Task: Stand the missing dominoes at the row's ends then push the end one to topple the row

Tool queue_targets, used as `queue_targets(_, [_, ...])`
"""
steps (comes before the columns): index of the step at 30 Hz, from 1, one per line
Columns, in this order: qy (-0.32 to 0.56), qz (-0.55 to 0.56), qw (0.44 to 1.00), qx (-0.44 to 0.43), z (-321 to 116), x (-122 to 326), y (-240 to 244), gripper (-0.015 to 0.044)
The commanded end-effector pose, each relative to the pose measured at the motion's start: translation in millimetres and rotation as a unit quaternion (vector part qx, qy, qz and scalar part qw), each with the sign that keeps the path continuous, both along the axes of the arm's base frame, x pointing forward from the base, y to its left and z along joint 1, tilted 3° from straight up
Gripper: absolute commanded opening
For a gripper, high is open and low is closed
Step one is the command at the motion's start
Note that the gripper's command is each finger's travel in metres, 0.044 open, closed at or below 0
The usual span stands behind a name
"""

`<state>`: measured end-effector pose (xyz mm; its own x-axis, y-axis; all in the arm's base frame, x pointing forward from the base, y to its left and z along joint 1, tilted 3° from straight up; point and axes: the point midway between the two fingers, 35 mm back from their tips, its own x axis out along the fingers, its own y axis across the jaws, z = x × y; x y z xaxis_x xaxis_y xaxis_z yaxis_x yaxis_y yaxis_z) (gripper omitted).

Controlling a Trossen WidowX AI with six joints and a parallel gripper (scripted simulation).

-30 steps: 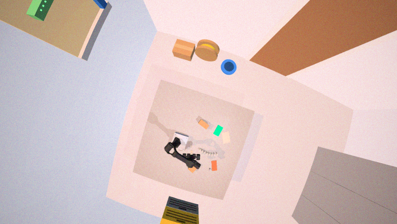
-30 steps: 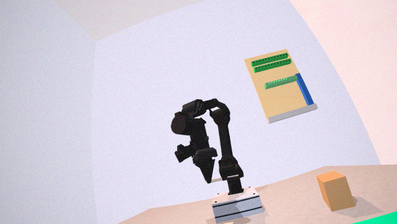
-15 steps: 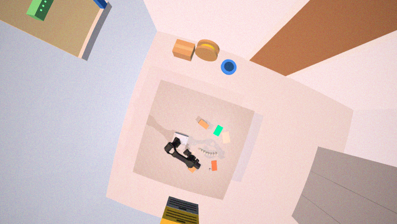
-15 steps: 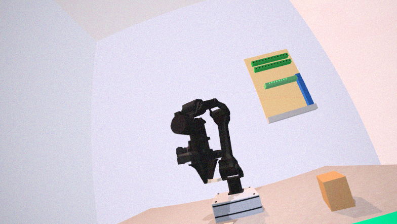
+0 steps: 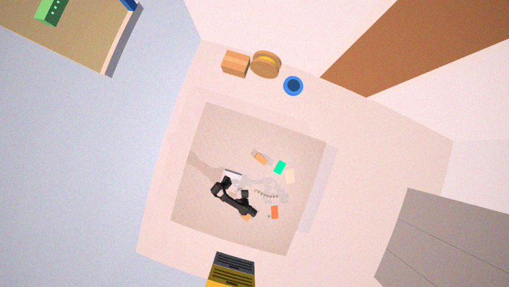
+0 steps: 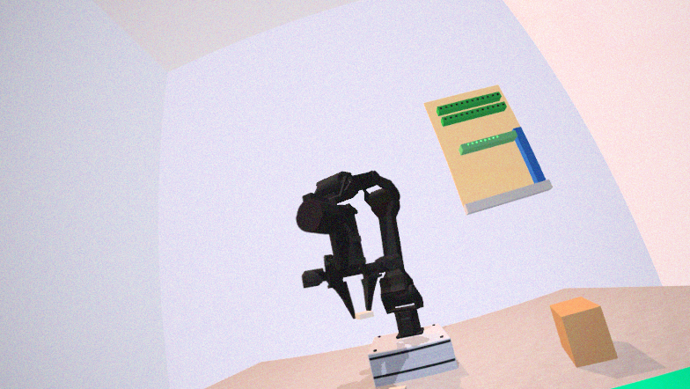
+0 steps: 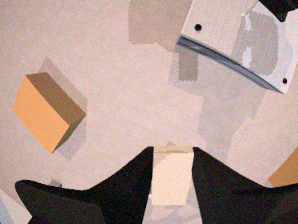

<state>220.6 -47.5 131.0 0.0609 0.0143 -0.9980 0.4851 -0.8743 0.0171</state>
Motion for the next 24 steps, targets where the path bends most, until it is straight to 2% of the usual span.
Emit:
queue_targets(1, [0.004,-0.336,0.942,0.028,3.0,0.2,1.3,0.0107])
queue_targets(19, [0.004,-0.336,0.942,0.028,3.0,0.2,1.3,0.0107])
queue_targets(21, [0.003,-0.299,0.954,0.026,3.7,3.2,4.1,0.0107])
queue_targets(24, [-0.001,-0.135,0.991,0.016,6.4,16.0,17.3,0.0107])
